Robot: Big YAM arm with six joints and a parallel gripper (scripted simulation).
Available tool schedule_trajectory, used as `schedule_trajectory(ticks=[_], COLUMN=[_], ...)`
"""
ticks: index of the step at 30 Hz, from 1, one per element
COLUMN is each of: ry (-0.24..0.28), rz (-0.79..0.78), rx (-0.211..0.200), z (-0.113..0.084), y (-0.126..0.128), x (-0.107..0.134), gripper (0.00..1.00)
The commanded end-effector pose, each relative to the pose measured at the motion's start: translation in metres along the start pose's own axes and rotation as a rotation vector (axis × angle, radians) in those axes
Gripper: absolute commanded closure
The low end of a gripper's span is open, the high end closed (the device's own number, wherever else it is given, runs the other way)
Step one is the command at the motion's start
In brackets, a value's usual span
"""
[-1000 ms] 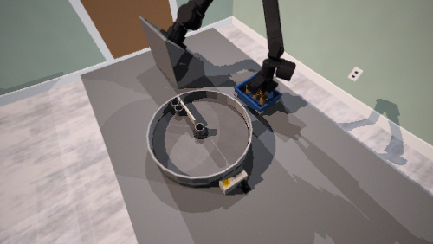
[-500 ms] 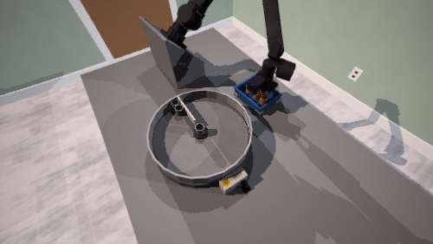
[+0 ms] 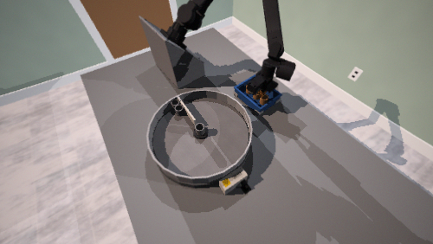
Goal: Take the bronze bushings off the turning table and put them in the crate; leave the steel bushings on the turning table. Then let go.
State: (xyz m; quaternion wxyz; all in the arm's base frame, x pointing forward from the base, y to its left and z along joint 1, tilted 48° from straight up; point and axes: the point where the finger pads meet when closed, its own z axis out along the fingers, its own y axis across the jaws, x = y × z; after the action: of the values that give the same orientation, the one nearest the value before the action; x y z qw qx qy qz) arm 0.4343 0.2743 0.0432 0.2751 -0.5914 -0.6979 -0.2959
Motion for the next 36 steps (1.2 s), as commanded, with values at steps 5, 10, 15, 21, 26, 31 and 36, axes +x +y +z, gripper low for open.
schedule_trajectory(ticks=[5,10,15,21,26,31,36], ry=[0.002,0.002,0.002,0.002,0.002,0.002,0.002], rz=[-0.012,-0.013,-0.013,-0.013,-0.013,-0.013,-0.013], rx=[-0.041,-0.041,-0.041,-0.041,-0.041,-0.041,-0.041], z=[-0.0113,-0.0113,-0.0113,-0.0113,-0.0113,-0.0113,-0.0113], y=[0.0167,0.0167,0.0167,0.0167,0.0167,0.0167,0.0167], x=[0.0057,0.0057,0.0057,0.0057,0.0057,0.0057,0.0057], gripper=[0.86,0.86,0.86,0.86,0.86,0.86,0.86])
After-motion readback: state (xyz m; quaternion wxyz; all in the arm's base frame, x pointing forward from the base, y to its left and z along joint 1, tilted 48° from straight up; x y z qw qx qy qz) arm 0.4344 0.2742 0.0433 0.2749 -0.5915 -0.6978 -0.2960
